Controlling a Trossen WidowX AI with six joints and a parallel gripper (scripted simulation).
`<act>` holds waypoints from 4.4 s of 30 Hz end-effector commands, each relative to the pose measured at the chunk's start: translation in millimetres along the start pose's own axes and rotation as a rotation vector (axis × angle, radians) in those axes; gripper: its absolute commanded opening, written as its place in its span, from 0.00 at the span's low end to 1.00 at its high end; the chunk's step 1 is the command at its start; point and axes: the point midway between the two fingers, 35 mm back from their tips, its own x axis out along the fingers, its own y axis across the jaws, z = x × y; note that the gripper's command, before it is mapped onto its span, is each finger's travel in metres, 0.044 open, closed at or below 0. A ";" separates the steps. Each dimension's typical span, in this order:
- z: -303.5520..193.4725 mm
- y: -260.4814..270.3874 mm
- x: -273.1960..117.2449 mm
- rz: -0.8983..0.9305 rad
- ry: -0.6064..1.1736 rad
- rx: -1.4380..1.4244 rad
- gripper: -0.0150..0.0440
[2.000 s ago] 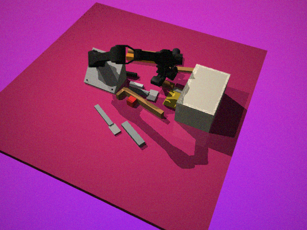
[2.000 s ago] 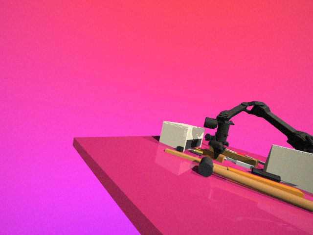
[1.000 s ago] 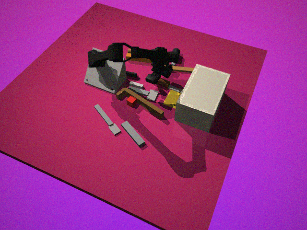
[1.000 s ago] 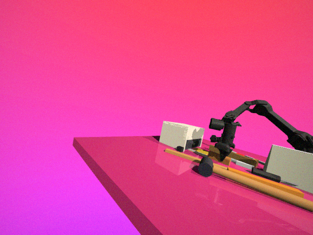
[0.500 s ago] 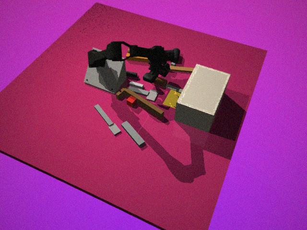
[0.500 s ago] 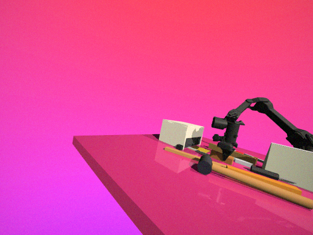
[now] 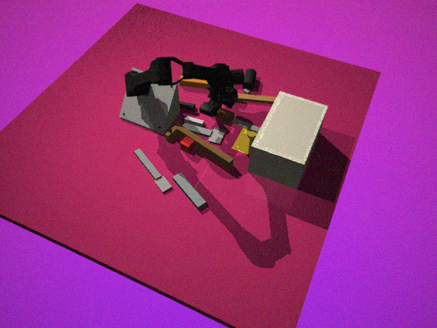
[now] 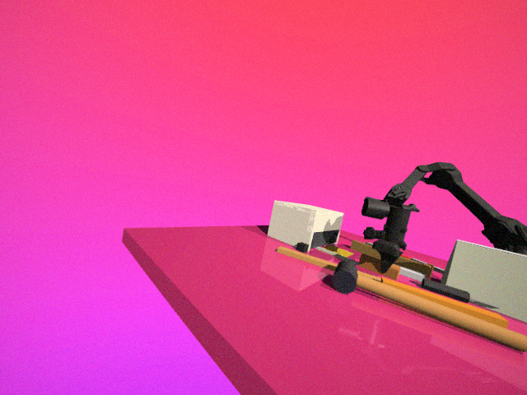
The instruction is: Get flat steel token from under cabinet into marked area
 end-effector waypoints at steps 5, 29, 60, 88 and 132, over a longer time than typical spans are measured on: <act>-14.5 -0.1 0.8 -0.001 0.008 -0.002 0.25; -47.0 2.2 0.6 0.000 0.009 -0.003 0.25; -65.0 -5.8 -2.3 0.000 0.007 -0.003 0.25; -65.3 -7.7 -1.0 -0.001 0.010 -0.008 0.71; -47.3 -7.4 0.2 0.001 0.009 -0.003 0.25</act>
